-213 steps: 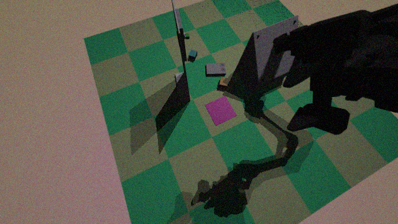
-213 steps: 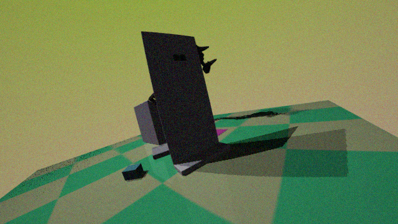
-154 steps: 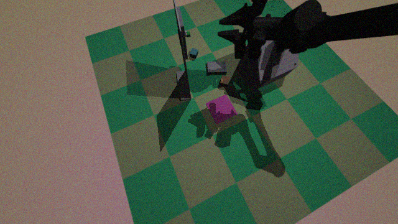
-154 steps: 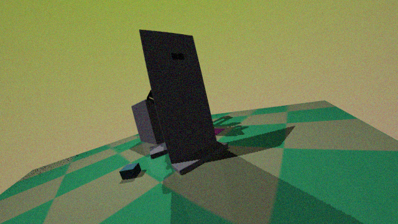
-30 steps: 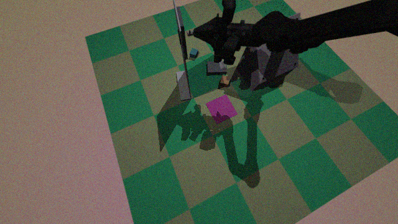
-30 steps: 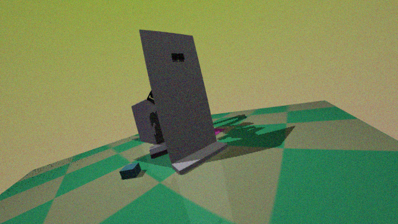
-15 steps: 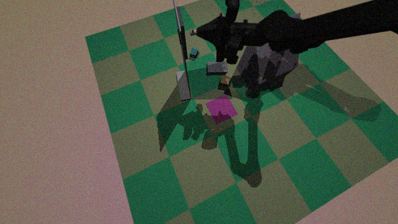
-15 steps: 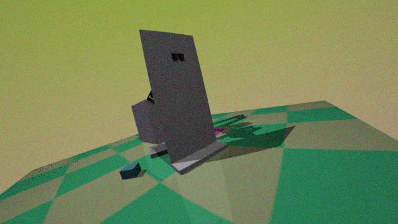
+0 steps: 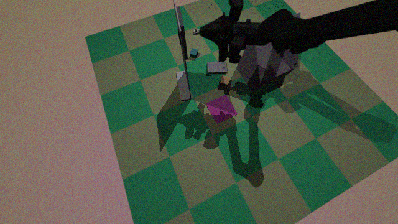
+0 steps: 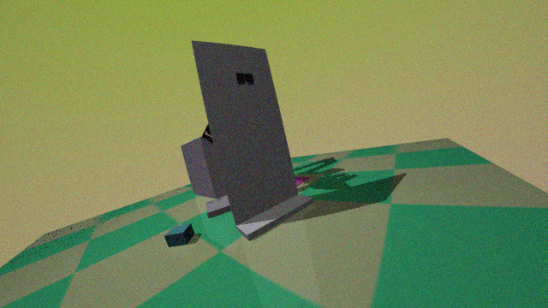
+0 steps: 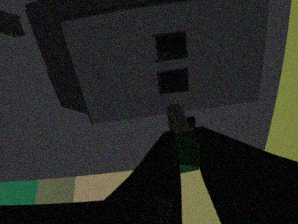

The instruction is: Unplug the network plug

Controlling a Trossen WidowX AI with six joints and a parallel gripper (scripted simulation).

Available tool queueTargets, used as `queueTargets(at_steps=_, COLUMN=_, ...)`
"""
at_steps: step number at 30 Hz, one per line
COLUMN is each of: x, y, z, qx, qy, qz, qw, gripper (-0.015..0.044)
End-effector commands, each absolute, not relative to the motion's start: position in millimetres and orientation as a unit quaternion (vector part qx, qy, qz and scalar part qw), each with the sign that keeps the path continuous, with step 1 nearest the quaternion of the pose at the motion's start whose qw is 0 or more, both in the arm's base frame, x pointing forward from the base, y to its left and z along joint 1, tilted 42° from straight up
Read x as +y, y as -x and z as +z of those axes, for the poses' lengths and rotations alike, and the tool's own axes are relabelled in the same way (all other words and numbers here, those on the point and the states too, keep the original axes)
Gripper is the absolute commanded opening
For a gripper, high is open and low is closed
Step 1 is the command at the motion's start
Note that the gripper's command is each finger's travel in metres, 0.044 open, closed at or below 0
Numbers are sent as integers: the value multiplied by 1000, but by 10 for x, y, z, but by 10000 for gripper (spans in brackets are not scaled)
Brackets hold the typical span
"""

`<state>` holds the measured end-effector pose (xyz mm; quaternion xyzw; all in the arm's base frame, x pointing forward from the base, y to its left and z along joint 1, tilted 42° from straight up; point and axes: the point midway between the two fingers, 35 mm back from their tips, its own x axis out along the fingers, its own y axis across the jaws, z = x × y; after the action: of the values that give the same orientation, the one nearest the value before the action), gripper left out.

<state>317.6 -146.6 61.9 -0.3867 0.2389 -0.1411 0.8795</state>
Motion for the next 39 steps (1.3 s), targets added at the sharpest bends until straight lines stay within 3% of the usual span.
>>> queueTargets(at_steps=1, x=-1454, y=-3143, z=622, qx=239, qy=388, qz=-140, qw=879, gripper=0)
queueTargets(at_steps=39, x=-1403, y=-2946, z=649, qx=239, qy=388, qz=-139, qw=879, gripper=0)
